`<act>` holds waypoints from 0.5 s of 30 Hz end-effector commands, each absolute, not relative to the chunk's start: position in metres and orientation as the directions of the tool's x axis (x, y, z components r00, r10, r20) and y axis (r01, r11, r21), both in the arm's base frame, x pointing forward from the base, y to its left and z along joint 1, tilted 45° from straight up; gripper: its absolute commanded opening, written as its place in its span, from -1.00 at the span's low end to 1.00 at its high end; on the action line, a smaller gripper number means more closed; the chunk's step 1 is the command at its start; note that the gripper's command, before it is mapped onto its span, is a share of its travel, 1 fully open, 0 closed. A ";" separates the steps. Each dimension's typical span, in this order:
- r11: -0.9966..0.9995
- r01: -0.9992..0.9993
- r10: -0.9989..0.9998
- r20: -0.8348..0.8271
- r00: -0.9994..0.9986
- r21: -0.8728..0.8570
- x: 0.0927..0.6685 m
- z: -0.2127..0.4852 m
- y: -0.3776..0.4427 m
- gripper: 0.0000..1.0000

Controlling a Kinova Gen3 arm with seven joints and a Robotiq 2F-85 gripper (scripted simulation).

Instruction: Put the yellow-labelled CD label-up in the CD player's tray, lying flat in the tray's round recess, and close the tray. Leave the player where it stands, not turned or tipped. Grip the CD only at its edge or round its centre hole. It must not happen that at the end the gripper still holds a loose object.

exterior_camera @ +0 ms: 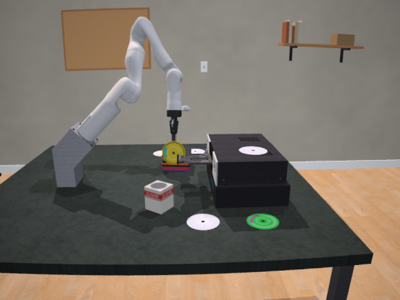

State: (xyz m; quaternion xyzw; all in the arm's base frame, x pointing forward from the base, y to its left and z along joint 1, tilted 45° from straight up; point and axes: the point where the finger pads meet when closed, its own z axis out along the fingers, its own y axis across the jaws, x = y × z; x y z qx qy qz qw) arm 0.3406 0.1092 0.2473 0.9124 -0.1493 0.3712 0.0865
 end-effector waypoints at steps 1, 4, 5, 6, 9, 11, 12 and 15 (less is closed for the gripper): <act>-0.943 -0.328 -0.200 0.705 0.680 0.049 0.336 0.252 0.113 -0.78; -0.943 -0.328 -0.200 0.705 0.680 0.049 0.332 0.256 0.113 -0.78; -0.943 -0.328 -0.200 0.705 0.680 0.049 0.330 0.258 0.113 -0.78; -0.943 -0.328 -0.200 0.705 0.680 0.049 0.329 0.259 0.114 -0.78; -0.943 -0.328 -0.200 0.705 0.680 0.049 0.324 0.264 0.114 -0.78; -0.943 -0.328 -0.200 0.705 0.680 0.049 0.320 0.268 0.114 -0.78; -0.943 -0.328 -0.200 0.705 0.680 0.049 0.318 0.270 0.114 -0.78; -0.943 -0.328 -0.200 0.705 0.680 0.049 0.315 0.273 0.115 -0.78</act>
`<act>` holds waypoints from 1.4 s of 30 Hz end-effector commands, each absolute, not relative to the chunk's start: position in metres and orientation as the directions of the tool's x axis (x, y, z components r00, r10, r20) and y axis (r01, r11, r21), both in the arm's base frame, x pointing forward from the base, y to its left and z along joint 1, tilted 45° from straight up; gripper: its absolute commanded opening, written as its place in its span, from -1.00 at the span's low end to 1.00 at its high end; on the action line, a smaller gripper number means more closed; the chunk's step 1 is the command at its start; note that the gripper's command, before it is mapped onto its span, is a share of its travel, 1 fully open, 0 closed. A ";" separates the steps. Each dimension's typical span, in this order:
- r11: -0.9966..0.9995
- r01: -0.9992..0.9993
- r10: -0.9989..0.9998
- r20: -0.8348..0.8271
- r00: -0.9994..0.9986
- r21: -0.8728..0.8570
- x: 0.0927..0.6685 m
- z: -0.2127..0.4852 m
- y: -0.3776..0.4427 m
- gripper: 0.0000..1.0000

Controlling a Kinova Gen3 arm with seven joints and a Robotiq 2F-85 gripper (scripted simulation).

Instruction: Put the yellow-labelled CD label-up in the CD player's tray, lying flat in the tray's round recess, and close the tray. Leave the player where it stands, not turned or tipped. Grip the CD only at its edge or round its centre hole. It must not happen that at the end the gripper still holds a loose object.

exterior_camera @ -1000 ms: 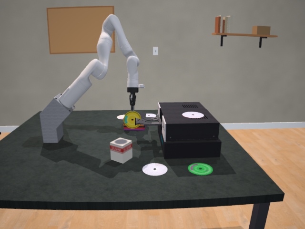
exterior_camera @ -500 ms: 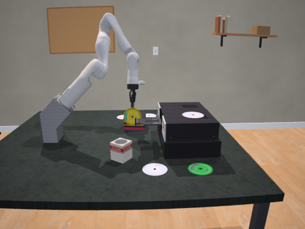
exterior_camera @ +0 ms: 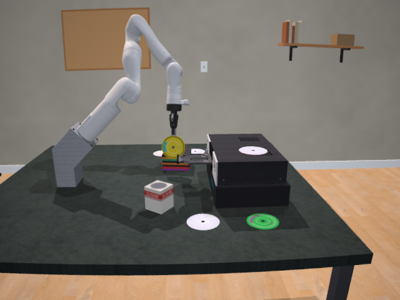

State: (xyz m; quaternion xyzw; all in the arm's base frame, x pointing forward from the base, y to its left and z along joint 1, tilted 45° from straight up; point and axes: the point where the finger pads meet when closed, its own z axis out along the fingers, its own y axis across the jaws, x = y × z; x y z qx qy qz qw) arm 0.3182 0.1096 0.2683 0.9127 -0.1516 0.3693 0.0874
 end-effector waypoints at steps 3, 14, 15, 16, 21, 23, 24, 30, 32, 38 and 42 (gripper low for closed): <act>-0.943 -0.328 -0.200 0.705 0.680 0.049 0.311 0.277 0.115 -0.78; -0.943 -0.328 -0.200 0.705 0.680 0.049 0.291 0.296 0.117 -0.78; -0.943 -0.328 -0.200 0.705 0.680 0.049 0.289 0.298 0.117 -0.78; -0.943 -0.328 -0.200 0.705 0.680 0.049 0.288 0.300 0.117 -0.78; -0.943 -0.328 -0.200 0.705 0.680 0.049 0.282 0.305 0.118 -0.78; -0.943 -0.328 -0.200 0.705 0.680 0.049 0.279 0.308 0.118 -0.78; -0.943 -0.328 -0.200 0.705 0.680 0.049 0.277 0.310 0.118 -0.78; -0.943 -0.328 -0.200 0.705 0.680 0.049 0.268 0.319 0.119 -0.78; -0.943 -0.328 -0.200 0.705 0.680 0.049 0.265 0.322 0.119 -0.78; -0.943 -0.328 -0.200 0.705 0.680 0.049 0.260 0.327 0.120 -0.78; -0.943 -0.328 -0.200 0.705 0.680 0.049 0.256 0.331 0.120 -0.78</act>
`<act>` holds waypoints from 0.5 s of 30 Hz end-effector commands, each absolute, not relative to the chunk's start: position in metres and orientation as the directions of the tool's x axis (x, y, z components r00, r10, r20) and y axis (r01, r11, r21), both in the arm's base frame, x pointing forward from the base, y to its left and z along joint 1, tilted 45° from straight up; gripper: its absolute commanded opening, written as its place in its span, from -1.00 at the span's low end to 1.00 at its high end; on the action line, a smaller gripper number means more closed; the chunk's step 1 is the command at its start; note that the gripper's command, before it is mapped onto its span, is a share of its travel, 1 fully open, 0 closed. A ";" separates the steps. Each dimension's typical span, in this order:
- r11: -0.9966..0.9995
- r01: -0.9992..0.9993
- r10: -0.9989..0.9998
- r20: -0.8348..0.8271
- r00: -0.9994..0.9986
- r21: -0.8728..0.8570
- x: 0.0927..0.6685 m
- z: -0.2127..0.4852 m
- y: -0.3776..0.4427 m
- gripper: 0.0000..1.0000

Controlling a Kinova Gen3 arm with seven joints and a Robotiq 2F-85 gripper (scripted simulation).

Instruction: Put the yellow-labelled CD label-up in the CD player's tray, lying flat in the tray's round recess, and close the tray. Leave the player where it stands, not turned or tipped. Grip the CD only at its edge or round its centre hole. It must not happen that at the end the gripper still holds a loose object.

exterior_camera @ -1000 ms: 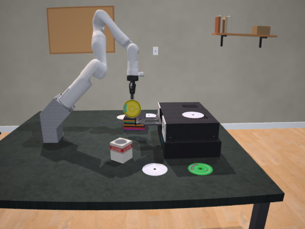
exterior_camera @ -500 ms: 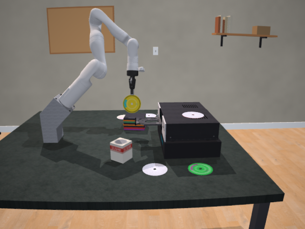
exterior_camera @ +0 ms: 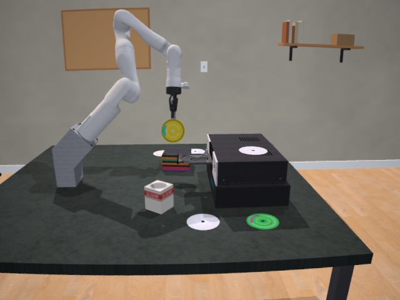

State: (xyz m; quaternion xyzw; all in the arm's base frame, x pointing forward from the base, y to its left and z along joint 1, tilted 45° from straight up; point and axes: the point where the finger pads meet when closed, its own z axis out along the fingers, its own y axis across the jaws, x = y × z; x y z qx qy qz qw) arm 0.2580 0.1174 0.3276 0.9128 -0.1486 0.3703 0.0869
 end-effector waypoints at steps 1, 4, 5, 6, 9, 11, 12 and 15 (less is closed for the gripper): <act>-0.943 -0.328 -0.200 0.705 0.680 0.049 0.255 0.332 0.120 -0.78; -0.943 -0.328 -0.200 0.705 0.680 0.049 0.252 0.335 0.120 -0.78; -0.943 -0.328 -0.200 0.705 0.680 0.049 0.251 0.336 0.120 -0.78; -0.943 -0.328 -0.200 0.705 0.680 0.049 0.250 0.337 0.120 -0.78; -0.943 -0.328 -0.200 0.705 0.680 0.049 0.249 0.338 0.121 -0.78; -0.943 -0.328 -0.200 0.705 0.680 0.049 0.248 0.339 0.121 -0.78; -0.943 -0.328 -0.200 0.705 0.680 0.049 0.247 0.340 0.121 -0.78; -0.943 -0.328 -0.200 0.705 0.680 0.049 0.246 0.341 0.121 -0.78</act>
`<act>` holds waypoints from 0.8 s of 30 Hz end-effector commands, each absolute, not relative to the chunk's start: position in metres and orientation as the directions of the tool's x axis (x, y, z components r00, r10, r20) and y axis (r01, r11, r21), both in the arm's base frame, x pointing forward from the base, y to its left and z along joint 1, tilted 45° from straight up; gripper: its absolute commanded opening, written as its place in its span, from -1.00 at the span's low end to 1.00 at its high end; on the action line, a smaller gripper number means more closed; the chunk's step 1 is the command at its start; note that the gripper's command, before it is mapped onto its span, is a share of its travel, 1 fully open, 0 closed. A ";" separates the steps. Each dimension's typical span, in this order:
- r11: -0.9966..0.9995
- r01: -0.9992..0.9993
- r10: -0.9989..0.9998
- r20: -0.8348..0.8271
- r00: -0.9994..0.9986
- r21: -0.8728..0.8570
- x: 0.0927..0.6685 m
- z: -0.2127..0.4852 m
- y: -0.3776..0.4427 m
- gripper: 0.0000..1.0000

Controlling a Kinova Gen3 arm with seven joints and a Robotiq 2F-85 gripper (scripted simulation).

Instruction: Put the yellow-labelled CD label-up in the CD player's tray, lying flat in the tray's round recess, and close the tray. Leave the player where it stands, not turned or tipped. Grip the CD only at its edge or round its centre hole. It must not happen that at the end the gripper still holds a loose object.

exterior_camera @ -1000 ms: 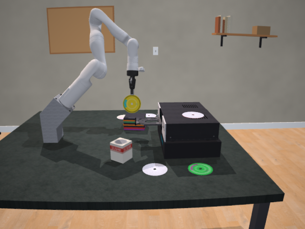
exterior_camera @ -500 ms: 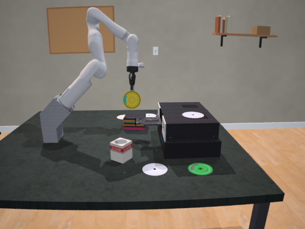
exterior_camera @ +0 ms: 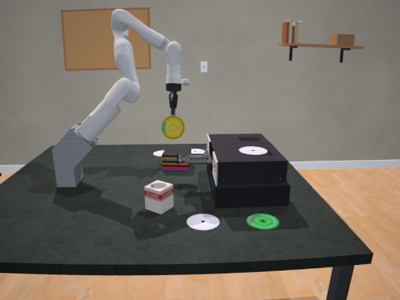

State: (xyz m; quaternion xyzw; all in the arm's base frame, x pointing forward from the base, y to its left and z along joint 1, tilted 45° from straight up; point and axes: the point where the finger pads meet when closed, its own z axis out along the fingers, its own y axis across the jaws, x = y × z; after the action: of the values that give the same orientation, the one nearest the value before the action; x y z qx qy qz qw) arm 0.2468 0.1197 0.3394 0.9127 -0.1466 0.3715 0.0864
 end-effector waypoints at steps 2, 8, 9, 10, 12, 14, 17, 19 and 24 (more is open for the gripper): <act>-0.943 -0.328 -0.200 0.705 0.680 0.049 0.245 0.342 0.121 -0.78; -0.943 -0.328 -0.200 0.705 0.680 0.049 0.243 0.344 0.121 -0.78; -0.943 -0.328 -0.200 0.705 0.680 0.049 0.243 0.344 0.121 -0.78; -0.943 -0.328 -0.200 0.705 0.680 0.049 0.243 0.344 0.121 -0.78; -0.943 -0.328 -0.200 0.705 0.680 0.049 0.243 0.344 0.121 -0.78; -0.943 -0.328 -0.200 0.705 0.680 0.049 0.243 0.344 0.121 -0.78; -0.943 -0.328 -0.200 0.705 0.680 0.049 0.243 0.344 0.121 -0.78; -0.943 -0.328 -0.200 0.705 0.680 0.049 0.242 0.344 0.121 -0.78; -0.943 -0.328 -0.200 0.705 0.680 0.049 0.242 0.344 0.121 -0.78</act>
State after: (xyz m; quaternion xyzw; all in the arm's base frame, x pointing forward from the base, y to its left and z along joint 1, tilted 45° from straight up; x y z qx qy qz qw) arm 0.2425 0.1210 0.3441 0.9125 -0.1452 0.3726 0.0860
